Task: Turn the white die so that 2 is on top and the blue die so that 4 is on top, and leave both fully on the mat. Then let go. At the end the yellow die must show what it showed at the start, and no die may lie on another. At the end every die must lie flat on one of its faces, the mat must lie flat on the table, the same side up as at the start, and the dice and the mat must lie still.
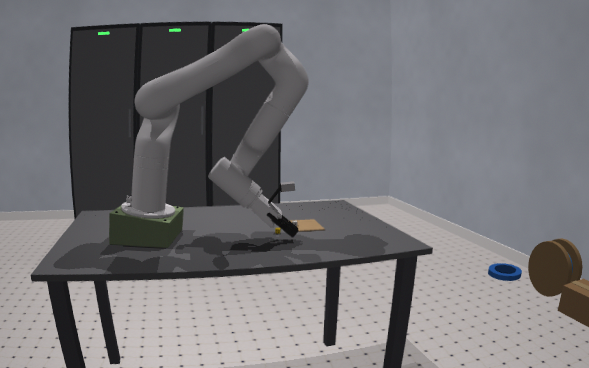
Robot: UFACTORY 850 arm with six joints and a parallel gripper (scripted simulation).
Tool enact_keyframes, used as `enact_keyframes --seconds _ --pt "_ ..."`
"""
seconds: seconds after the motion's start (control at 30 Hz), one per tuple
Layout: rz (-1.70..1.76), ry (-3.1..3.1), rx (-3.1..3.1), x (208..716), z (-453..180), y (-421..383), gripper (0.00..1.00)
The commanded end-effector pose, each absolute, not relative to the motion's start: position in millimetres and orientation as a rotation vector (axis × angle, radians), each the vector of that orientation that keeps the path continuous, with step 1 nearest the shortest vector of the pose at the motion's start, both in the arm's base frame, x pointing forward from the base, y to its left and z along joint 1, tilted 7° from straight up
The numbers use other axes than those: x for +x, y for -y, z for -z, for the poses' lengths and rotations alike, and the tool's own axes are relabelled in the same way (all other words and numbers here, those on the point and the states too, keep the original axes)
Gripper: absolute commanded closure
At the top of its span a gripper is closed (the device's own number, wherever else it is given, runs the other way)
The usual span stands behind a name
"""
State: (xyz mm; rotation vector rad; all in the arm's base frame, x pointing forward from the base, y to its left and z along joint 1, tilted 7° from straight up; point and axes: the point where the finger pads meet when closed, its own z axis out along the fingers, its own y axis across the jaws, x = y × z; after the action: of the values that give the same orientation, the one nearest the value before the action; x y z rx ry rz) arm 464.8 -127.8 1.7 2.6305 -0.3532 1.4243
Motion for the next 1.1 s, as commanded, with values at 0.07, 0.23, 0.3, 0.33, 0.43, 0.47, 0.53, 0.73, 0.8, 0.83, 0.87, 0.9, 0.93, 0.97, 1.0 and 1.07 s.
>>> enact_keyframes --seconds 0.07,0.23,0.3,0.33,0.43,0.47,0.53,0.73,0.8,0.83,0.87,0.9,0.93,0.97,1.0,1.07 --pt "-1.426 0.353 2.63 465.1 -1.3 127.9 0.89" --pt "-1.426 0.353 2.63 465.3 0.0 127.9 0.89" --pt "-1.426 0.353 2.63 465.4 1.3 128.0 0.89" --pt "-1.426 0.353 2.63 465.5 2.0 128.0 0.89" --pt "-1.426 0.353 2.63 465.8 4.2 128.1 0.89" --pt "-1.426 0.353 2.63 465.8 4.9 128.1 0.89" --pt "-1.426 0.353 2.63 466.0 6.3 128.1 0.89" --pt "-1.426 0.353 2.63 466.2 8.2 128.2 0.89" --pt "-1.426 0.353 2.63 466.3 8.8 128.2 0.89" --pt "-1.426 0.353 2.63 466.3 8.9 128.2 0.89" --pt "-1.426 0.353 2.63 466.3 9.0 128.2 0.89" --pt "-1.426 0.353 2.63 466.3 9.0 128.2 0.89" --pt "-1.426 0.353 2.63 466.3 9.0 128.2 0.89" --pt "-1.426 0.353 2.63 466.3 9.0 128.2 0.89" --pt "-1.426 0.353 2.63 466.3 9.0 128.2 0.89" --pt "-1.426 0.353 2.63 466.3 9.0 128.2 0.89"
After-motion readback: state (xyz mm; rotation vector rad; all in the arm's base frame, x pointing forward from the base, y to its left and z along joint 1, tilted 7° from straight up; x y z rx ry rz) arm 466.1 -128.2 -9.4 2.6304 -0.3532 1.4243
